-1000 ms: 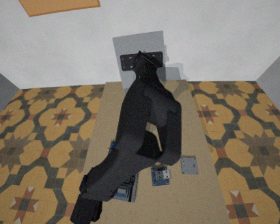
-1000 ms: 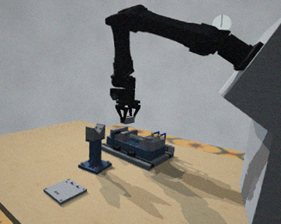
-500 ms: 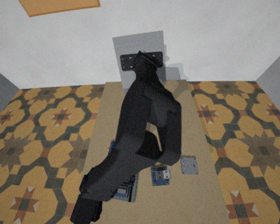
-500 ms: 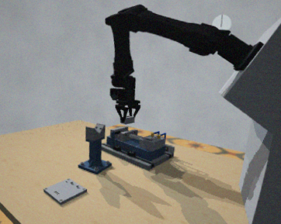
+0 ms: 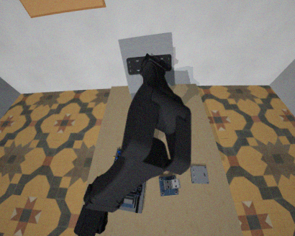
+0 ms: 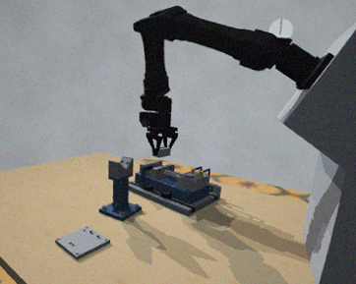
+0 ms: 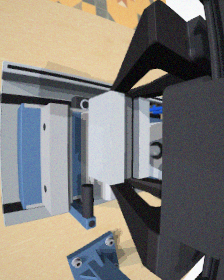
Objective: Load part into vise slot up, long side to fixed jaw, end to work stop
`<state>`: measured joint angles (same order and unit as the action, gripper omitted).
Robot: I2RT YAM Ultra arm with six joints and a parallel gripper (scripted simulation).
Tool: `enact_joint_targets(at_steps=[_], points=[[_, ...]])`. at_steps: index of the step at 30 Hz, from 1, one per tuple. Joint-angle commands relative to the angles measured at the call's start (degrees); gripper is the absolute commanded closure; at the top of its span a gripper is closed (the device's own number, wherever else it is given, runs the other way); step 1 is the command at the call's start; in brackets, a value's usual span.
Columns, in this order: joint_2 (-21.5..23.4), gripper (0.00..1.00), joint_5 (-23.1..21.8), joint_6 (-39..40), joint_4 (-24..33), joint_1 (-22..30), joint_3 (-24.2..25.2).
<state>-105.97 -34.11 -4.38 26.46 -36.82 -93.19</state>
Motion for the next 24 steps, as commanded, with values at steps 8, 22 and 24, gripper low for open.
enact_joint_targets(at_steps=[8,22,24], points=[[-0.51,1.0,0.44,0.46,0.05,-0.13,-2.62],[0.08,1.0,0.75,0.84,-0.5,-0.35,-2.85],[-1.22,1.0,0.89,0.91,-1.31,0.03,-2.93]])
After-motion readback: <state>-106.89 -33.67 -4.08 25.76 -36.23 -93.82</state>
